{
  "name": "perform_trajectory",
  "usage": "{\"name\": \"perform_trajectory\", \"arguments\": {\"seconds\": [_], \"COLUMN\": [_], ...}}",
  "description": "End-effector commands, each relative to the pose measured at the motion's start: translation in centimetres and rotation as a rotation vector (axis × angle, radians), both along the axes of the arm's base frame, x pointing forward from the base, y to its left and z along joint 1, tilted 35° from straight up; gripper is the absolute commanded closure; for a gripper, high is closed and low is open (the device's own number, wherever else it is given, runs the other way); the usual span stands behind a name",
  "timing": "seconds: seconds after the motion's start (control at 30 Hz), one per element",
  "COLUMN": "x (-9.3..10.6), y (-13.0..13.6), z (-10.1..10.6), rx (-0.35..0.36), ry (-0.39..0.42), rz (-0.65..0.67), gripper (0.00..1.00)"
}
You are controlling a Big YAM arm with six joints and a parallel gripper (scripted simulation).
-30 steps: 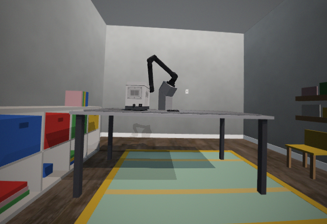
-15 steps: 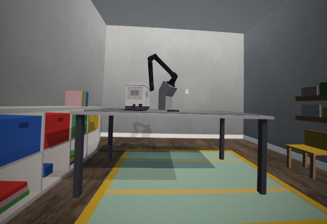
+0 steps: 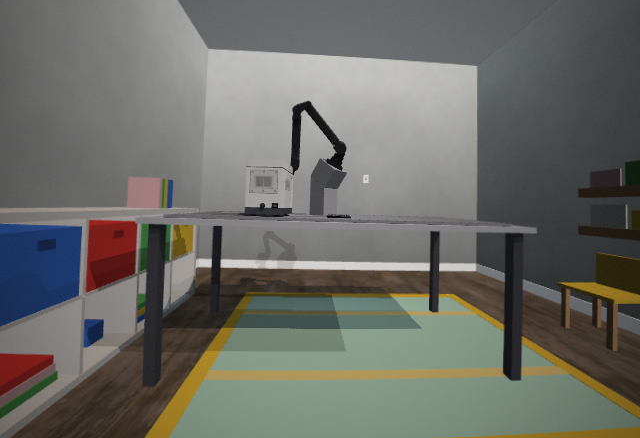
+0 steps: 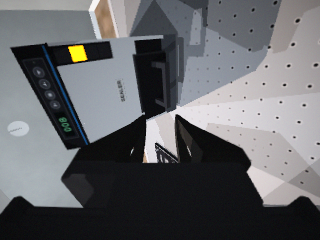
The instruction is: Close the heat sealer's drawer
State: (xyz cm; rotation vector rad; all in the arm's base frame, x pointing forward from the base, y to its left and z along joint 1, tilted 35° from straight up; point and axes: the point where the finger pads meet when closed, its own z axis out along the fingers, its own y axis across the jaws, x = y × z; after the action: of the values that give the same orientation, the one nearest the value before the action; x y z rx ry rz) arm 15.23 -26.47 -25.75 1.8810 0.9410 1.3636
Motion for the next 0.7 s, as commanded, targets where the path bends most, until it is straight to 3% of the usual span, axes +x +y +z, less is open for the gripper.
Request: {"name": "perform_trajectory", "arguments": {"seconds": [0.0,0.13,0.37,0.5,0.63,0.67], "x": [-0.7,0.1,-0.7,-0.2,-0.2,-0.2], "y": [-0.7,-0.3,-0.8,0.6,0.6,-0.5], "z": [0.8,0.8,0.8,0.5,0.5,0.8], "rx": [-0.084,-0.084,-0.085,-0.057,-0.057,-0.085], "ry": [0.011,0.01,0.009,0.005,0.005,0.008], "rz": [0.104,0.134,0.103,0.115,0.115,0.123], "gripper": [0.7,0.7,0.7,0.7,0.7,0.7]}}
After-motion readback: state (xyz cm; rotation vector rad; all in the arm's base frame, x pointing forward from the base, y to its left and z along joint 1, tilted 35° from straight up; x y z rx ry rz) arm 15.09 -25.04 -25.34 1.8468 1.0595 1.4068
